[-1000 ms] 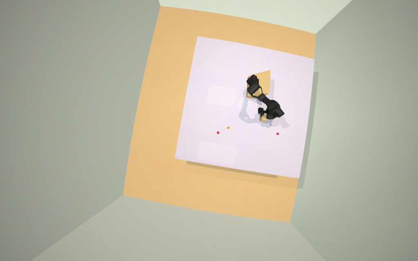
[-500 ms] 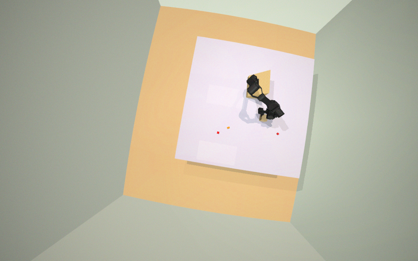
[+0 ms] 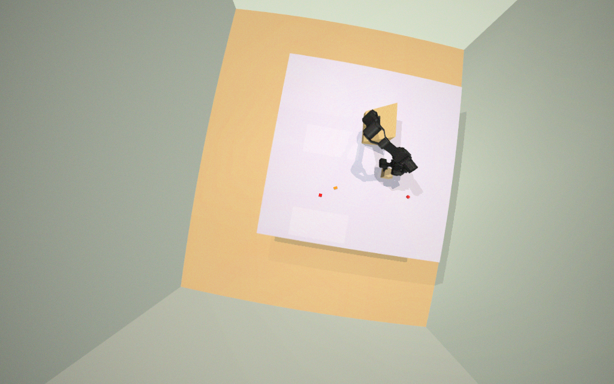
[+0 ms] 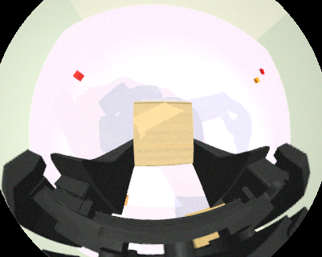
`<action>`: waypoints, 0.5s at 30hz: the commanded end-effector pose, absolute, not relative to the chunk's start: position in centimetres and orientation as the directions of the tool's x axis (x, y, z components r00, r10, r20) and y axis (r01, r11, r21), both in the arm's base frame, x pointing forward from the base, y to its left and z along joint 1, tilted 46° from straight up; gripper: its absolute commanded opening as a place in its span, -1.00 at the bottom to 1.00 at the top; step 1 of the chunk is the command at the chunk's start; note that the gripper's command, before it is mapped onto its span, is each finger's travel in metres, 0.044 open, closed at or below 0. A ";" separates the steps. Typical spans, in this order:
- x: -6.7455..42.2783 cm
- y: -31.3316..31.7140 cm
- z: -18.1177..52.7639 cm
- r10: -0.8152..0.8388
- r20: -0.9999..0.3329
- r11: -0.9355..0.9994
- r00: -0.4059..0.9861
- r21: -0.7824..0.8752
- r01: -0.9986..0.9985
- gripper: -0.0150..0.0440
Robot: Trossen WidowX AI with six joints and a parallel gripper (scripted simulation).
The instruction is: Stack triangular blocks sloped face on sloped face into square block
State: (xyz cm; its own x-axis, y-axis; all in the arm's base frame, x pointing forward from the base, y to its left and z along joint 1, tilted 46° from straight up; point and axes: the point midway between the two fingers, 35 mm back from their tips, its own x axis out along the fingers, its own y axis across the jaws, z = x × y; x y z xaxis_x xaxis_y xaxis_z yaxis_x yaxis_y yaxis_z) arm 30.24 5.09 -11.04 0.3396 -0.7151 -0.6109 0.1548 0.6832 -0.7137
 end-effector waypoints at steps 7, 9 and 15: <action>30.2 5.1 -11.0 -0.715 -0.611 0.683 0.340 -0.713 0.155 0.75; 30.2 5.1 -11.0 -0.715 -0.611 0.683 0.340 -0.713 0.155 0.93; 30.2 5.1 -11.0 -0.715 -0.611 0.683 0.340 -0.713 0.155 1.00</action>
